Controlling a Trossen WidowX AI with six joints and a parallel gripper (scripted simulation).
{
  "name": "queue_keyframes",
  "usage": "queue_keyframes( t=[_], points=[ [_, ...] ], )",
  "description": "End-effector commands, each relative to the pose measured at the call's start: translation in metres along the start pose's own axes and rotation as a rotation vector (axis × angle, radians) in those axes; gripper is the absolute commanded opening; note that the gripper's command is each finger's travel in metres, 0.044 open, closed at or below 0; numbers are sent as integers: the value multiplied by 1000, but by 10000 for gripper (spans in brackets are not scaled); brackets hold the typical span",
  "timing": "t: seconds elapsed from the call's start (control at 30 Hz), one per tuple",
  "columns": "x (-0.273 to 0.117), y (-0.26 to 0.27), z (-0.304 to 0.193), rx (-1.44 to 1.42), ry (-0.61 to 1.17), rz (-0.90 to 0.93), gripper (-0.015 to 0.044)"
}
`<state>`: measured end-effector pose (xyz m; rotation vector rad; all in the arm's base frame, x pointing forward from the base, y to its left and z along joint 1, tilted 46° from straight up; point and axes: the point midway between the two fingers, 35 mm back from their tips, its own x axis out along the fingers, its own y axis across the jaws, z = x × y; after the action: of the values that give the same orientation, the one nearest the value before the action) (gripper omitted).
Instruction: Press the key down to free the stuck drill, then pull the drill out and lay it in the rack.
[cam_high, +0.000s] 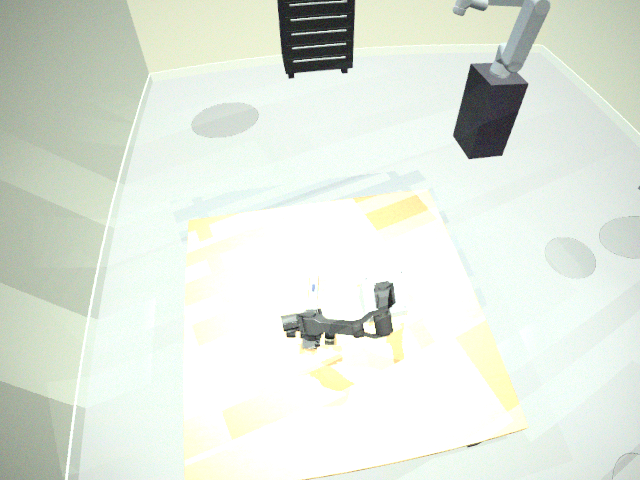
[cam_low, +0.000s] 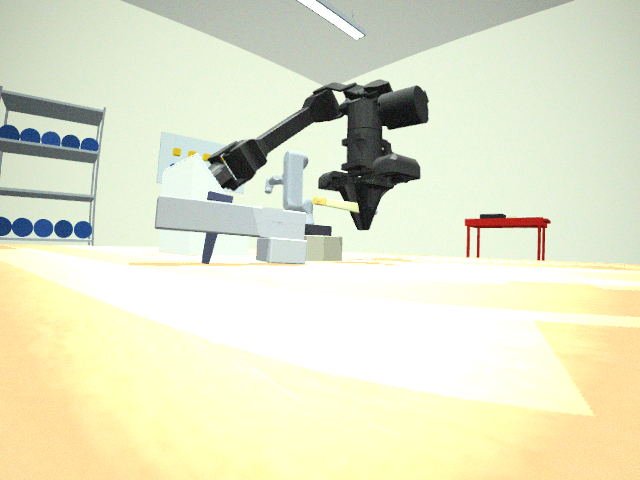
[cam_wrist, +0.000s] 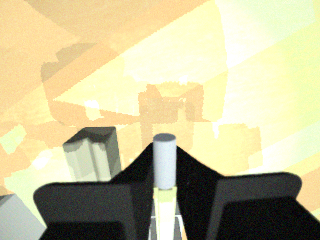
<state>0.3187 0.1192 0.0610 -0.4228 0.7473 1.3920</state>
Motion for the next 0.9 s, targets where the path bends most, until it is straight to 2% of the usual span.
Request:
queue_keyframes(
  t=[0.0,0.87],
  points=[
    [-3,-1,0,-3,-1,-3,0],
    [-4,48,8,-1,-2,-1,0]
  ],
)
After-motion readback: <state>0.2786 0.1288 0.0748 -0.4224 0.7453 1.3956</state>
